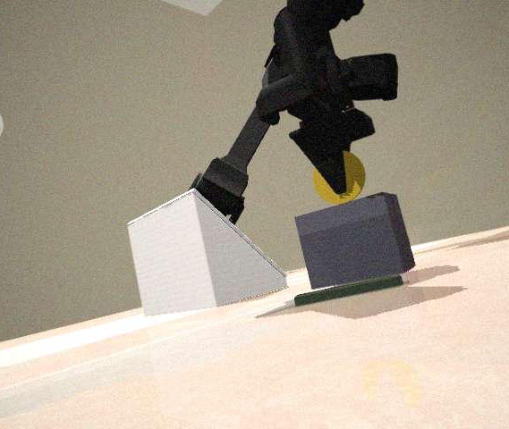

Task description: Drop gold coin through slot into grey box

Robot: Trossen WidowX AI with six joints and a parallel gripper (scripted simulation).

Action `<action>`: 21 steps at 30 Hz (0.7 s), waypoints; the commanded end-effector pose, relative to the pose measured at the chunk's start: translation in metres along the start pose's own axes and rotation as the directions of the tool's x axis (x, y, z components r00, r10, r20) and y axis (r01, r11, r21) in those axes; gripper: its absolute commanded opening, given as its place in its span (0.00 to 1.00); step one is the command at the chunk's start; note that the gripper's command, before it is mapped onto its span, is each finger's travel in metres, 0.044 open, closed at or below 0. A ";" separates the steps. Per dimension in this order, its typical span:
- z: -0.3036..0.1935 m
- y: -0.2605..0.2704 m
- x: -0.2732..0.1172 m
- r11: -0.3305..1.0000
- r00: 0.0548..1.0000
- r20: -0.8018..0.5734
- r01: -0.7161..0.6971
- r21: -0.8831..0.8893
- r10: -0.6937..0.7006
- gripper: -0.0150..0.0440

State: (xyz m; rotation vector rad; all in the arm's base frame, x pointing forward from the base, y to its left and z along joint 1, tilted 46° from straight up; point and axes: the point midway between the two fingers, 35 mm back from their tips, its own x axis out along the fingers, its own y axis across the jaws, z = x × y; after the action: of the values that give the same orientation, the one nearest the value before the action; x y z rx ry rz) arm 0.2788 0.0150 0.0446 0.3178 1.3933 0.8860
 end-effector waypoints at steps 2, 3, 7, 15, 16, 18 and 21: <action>0.000 0.000 0.000 1.000 1.000 0.000 0.000 0.000 0.000 0.34; 0.000 0.000 0.000 1.000 1.000 0.000 0.000 0.000 0.000 0.39; 0.000 0.000 0.000 1.000 1.000 0.000 0.000 0.000 0.000 0.53; 0.000 0.000 0.000 1.000 1.000 0.000 0.000 0.000 0.000 0.53; 0.000 0.000 -0.001 1.000 1.000 0.000 0.000 0.000 0.000 0.57; 0.000 0.000 -0.007 1.000 1.000 0.000 0.000 0.000 0.000 0.66; 0.000 0.000 -0.017 1.000 1.000 0.000 0.000 0.001 0.000 0.79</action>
State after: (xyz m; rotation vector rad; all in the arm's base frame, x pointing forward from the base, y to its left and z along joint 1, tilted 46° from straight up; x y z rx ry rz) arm 0.2777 0.0103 0.0510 0.3267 1.3997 0.8893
